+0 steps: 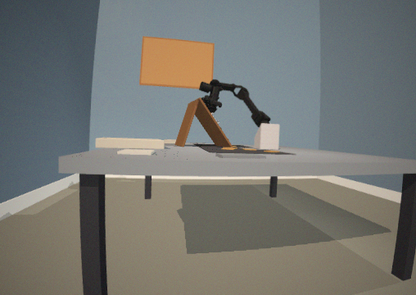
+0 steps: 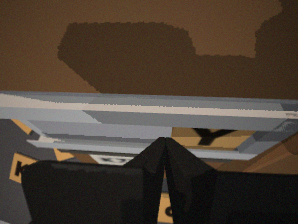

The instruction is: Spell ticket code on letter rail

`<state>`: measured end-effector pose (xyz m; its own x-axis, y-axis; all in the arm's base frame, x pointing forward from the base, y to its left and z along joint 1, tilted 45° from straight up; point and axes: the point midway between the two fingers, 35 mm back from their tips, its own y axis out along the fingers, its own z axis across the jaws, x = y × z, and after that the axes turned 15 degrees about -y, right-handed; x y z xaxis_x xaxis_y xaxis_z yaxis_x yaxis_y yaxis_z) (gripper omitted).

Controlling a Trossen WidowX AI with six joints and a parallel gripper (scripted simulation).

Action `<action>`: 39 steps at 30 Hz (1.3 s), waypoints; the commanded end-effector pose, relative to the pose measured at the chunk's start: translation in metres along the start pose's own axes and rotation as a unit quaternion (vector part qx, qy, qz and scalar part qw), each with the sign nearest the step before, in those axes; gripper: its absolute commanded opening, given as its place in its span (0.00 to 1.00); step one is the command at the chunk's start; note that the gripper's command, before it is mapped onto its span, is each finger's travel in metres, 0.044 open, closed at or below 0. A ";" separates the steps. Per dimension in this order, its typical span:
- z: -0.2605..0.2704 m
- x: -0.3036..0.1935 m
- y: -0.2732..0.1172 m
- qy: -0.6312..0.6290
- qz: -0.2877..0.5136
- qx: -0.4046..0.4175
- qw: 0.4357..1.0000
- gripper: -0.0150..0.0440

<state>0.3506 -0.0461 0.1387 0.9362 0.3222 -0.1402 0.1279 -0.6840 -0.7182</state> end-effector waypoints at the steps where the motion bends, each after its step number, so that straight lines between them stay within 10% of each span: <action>1: 0.000 -0.005 -0.003 0.002 0.001 -0.002 1.000 0.25; 22: 0.003 -0.017 -0.015 0.001 0.002 -0.001 1.000 0.25; 39: 0.022 -0.061 -0.142 -0.600 -0.212 -0.094 0.766 1.00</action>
<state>0.3111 0.0139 0.2009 0.4646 0.7994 -0.3810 0.3412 -0.5586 -0.7560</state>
